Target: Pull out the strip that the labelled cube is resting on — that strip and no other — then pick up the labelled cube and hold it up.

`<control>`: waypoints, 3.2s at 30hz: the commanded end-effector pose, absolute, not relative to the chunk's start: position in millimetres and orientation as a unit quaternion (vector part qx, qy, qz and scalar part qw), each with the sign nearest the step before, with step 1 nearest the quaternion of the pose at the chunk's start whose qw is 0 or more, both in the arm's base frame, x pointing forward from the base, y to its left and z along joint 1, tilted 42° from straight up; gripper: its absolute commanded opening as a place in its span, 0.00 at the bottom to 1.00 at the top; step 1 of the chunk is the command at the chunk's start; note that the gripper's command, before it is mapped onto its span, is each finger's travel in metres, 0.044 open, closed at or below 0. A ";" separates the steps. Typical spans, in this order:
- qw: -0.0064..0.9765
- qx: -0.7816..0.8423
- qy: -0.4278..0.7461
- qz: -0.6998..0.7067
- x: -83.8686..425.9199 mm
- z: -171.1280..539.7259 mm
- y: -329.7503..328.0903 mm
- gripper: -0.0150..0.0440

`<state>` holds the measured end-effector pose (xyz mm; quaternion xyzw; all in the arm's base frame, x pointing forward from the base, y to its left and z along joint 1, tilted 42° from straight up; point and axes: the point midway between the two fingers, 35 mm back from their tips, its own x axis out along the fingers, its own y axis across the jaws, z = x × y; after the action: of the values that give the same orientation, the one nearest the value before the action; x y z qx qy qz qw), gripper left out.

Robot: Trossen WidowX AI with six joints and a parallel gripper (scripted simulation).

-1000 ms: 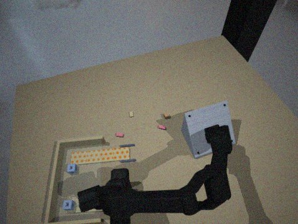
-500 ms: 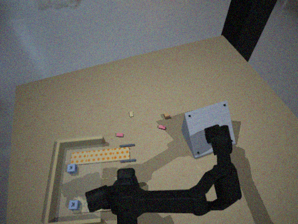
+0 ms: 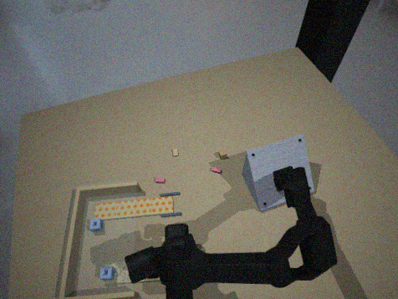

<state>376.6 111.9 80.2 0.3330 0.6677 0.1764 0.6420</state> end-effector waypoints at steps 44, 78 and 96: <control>0.630 0.333 0.679 0.173 300.9 81.7 128.1 0.25; 0.629 0.334 0.680 0.173 252.6 87.6 136.2 0.25; 0.629 0.334 0.680 0.173 241.5 89.0 138.1 0.25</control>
<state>250.9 135.3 95.4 0.3353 0.6677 0.1768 0.6408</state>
